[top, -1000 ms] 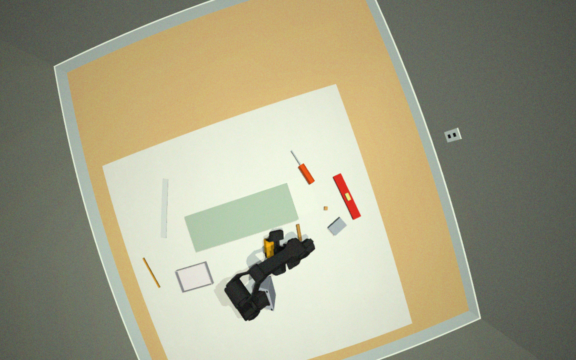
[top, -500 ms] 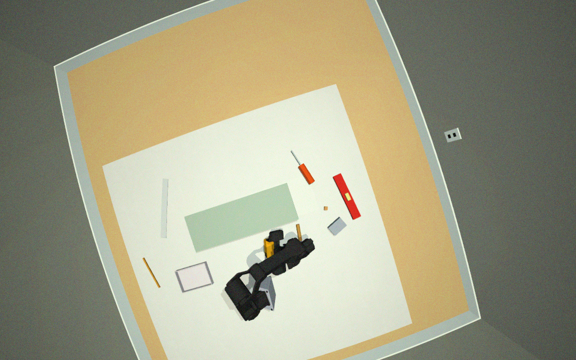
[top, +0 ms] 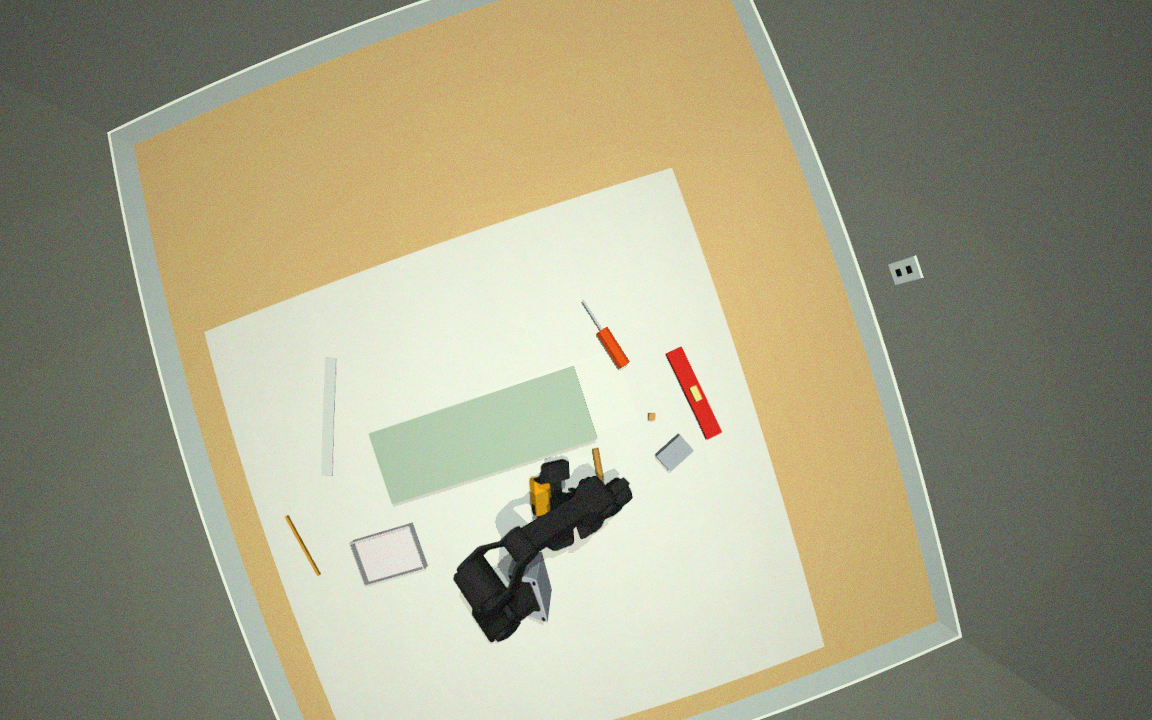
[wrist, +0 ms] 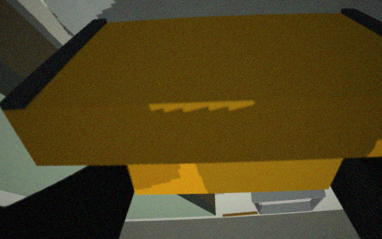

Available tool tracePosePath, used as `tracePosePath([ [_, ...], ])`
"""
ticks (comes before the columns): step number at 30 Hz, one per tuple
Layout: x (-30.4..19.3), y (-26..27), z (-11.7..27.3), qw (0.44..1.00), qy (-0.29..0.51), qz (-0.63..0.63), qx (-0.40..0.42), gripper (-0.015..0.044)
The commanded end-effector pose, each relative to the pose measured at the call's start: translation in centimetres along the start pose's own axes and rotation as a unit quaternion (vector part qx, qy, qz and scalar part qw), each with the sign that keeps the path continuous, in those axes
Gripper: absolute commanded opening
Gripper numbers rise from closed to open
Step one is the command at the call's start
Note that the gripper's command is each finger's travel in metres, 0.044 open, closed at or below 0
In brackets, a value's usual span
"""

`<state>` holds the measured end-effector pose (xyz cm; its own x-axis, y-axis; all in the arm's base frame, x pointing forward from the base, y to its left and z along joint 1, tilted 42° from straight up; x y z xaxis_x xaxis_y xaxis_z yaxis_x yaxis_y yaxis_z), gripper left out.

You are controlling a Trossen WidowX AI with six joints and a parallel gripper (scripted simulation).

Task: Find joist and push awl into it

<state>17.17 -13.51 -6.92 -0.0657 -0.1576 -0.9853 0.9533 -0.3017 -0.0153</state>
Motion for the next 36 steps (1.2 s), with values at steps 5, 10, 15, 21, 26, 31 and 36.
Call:
tracePosePath([
  [5, 0.67, -0.02, 0.33, 1.0, -0.004, 0.0, -0.003, 0.0378],
  [10, 0.85, -0.02, 0.49, 1.0, -0.004, 0.0, -0.003, 0.0378],
  [15, 0.98, -0.02, 0.6, 1.0, -0.004, 0.0, -0.003, 0.0378],
  [21, 1.16, -0.02, 0.73, 1.0, -0.004, 0.0, -0.003, 0.0378],
  [26, 1.18, -0.03, 0.75, 1.0, -0.004, 0.0, -0.003, 0.0378],
  [31, 1.42, -0.04, 0.91, 1.0, -0.004, 0.0, -0.003, 0.0378],
  [36, 1.42, -0.04, 0.91, 1.0, -0.004, 0.0, -0.003, 0.0378],
])
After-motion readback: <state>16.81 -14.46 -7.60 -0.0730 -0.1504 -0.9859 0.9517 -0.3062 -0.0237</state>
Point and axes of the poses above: the point midway between the two fingers, 35 mm back from their tips, its own z axis back along the fingers, its own y axis across the jaws, x = y × z, the point moved 5 cm from there along z, back along the fingers, and after that the axes turned 5 degrees about z, right-handed, at the moved point
